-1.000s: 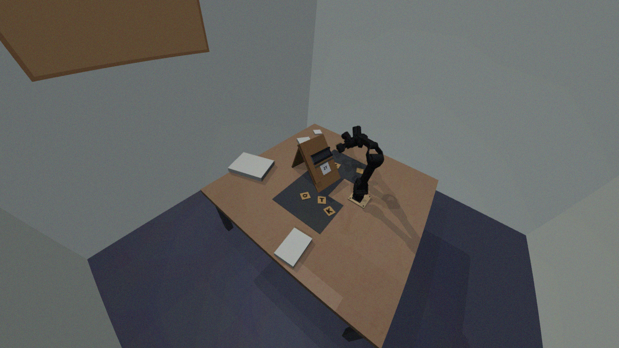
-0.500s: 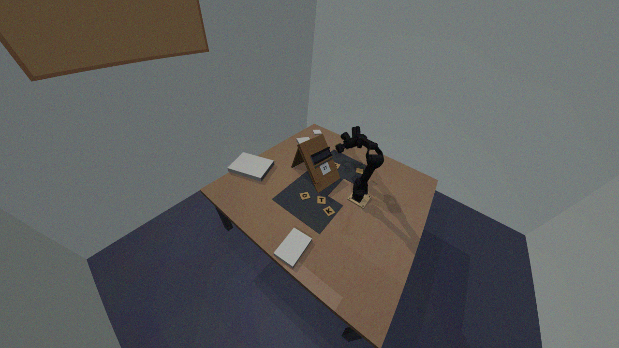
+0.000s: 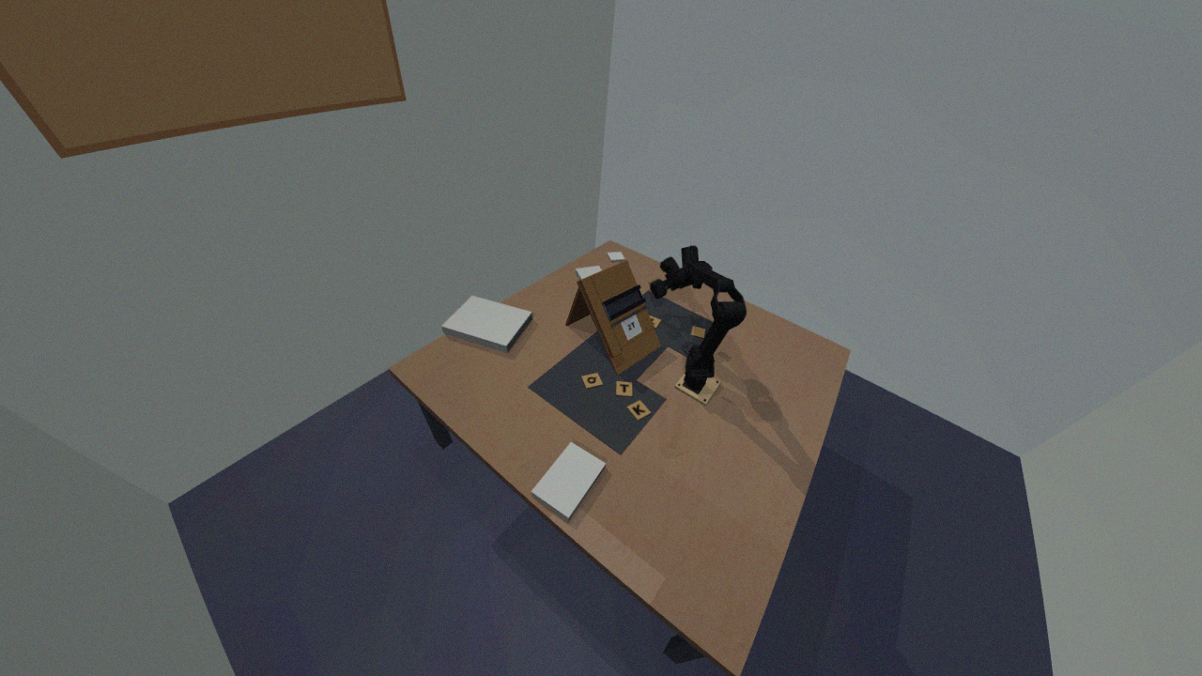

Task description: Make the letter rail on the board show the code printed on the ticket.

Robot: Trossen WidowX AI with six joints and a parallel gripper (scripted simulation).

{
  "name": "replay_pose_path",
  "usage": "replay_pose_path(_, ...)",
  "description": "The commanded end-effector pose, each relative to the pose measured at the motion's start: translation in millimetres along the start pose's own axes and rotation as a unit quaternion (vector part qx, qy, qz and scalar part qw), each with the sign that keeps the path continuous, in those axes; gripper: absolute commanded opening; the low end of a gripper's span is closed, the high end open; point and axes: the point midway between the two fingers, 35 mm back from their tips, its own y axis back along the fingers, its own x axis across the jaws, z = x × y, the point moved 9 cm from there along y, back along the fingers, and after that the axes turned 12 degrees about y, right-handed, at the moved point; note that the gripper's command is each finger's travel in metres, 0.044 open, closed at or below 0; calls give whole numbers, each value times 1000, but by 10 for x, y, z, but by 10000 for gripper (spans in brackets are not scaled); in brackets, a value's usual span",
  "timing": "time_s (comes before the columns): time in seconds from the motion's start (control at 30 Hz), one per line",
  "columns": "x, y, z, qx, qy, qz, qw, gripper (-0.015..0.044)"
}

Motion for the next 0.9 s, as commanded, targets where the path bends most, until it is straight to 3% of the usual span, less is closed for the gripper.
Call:
replay_pose_path(0.0,19,3,8,0,-1,-1,1000,0)
replay_pose_path(0.87,145,2,39,0,-2,-1,1000,0)
